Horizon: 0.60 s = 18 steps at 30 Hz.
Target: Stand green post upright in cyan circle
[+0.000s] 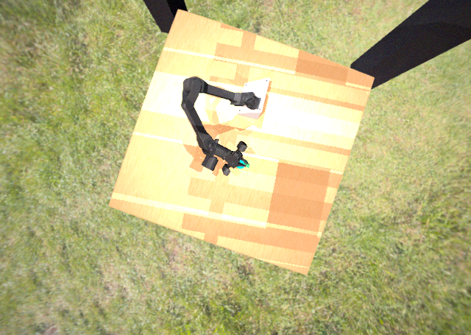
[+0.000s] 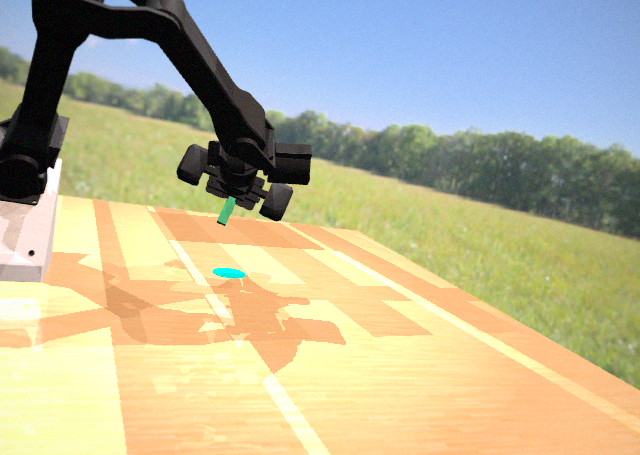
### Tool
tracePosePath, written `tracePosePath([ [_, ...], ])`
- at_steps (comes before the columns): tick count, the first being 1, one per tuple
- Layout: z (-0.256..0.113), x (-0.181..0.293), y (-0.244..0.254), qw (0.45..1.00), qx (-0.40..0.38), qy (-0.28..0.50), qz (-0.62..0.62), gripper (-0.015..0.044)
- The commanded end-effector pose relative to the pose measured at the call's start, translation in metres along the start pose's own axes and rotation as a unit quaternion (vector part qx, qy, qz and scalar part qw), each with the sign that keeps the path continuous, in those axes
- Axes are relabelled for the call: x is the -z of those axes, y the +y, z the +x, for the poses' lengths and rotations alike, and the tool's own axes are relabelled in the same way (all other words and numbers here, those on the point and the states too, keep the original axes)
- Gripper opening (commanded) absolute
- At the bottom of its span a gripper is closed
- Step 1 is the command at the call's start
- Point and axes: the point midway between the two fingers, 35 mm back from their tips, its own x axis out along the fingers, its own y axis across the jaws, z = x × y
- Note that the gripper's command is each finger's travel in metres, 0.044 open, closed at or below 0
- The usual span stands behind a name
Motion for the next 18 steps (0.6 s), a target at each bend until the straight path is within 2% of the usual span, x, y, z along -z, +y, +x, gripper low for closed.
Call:
tracePosePath([
  [1,-0.003,-0.0009,0.0007,1.0,0.006,-0.019,-0.01,0.0023],
  [18,-0.0117,-0.0026,-0.0012,0.996,0.03,-0.076,-0.037,0.0023],
])
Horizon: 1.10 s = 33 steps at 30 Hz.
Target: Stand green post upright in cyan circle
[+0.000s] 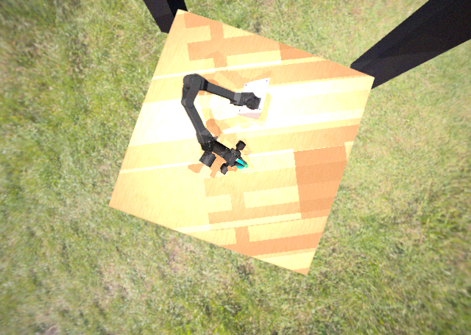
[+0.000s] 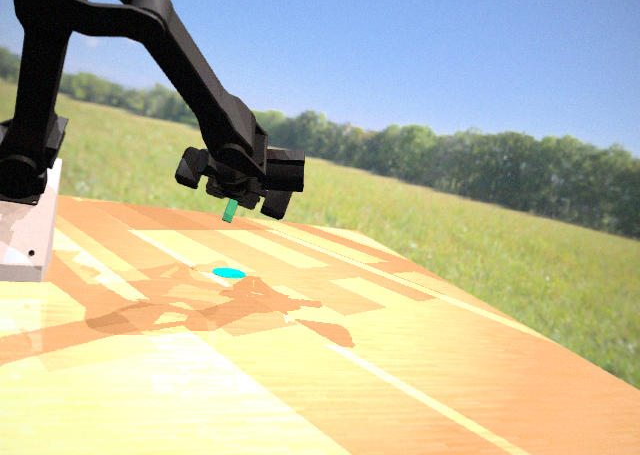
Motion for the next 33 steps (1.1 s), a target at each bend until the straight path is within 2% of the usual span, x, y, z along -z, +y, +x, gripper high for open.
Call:
tracePosePath([
  [1,-0.003,-0.001,0.001,1.0,0.008,-0.018,-0.012,0.0023],
  [33,-0.024,-0.006,-0.002,0.988,0.066,-0.115,-0.075,0.0023],
])
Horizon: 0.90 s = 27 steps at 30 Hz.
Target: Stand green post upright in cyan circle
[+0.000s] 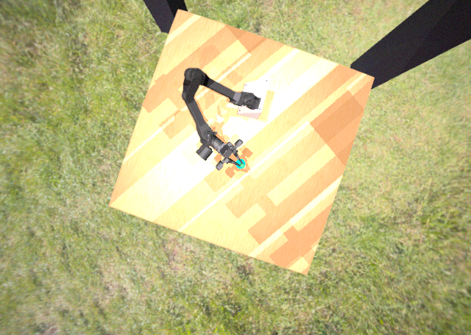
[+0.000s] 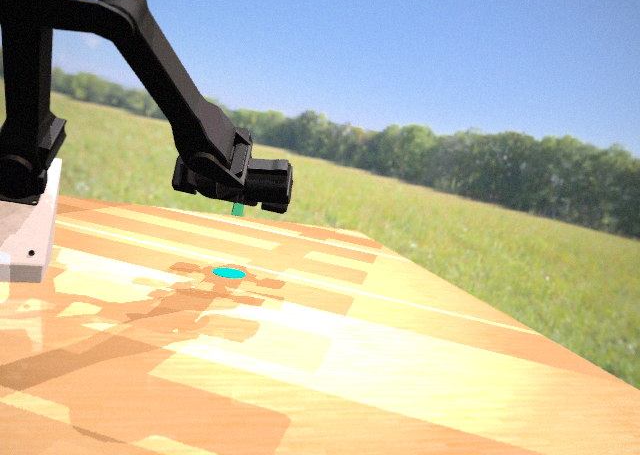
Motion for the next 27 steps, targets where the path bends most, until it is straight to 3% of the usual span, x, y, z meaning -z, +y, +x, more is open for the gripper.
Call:
tracePosePath([
  [1,-0.004,-0.002,0.001,1.0,0.01,-0.016,-0.014,0.0023],
  [21,-0.005,-0.002,0.0,1.0,0.013,-0.02,-0.018,0.0023],
  [27,-0.001,0.021,-0.003,1.0,0.012,-0.017,-0.019,0.0023],
])
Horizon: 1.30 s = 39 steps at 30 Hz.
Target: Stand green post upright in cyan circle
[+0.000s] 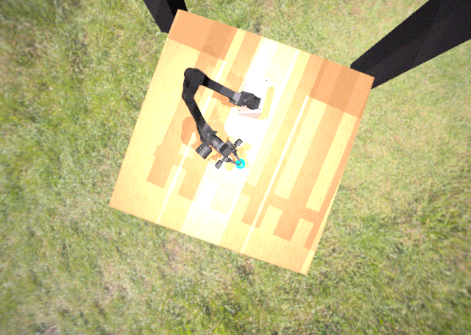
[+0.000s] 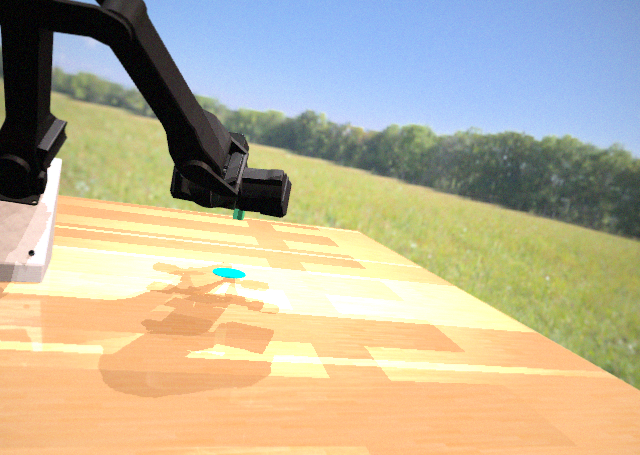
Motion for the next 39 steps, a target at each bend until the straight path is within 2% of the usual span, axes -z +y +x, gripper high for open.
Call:
tracePosePath([
  [1,0.003,0.018,-0.001,1.0,-0.002,0.0,-0.001,0.0023],
  [14,0.007,0.076,0.002,1.0,-0.001,-0.001,0.0,0.0023],
  [24,0.011,0.098,0.001,1.0,-0.004,0.003,0.005,0.0023],
  [36,0.011,0.098,0.001,1.0,-0.004,0.003,0.006,0.0023],
  [39,0.011,0.098,0.001,1.0,-0.004,0.003,0.006,0.0101],
])
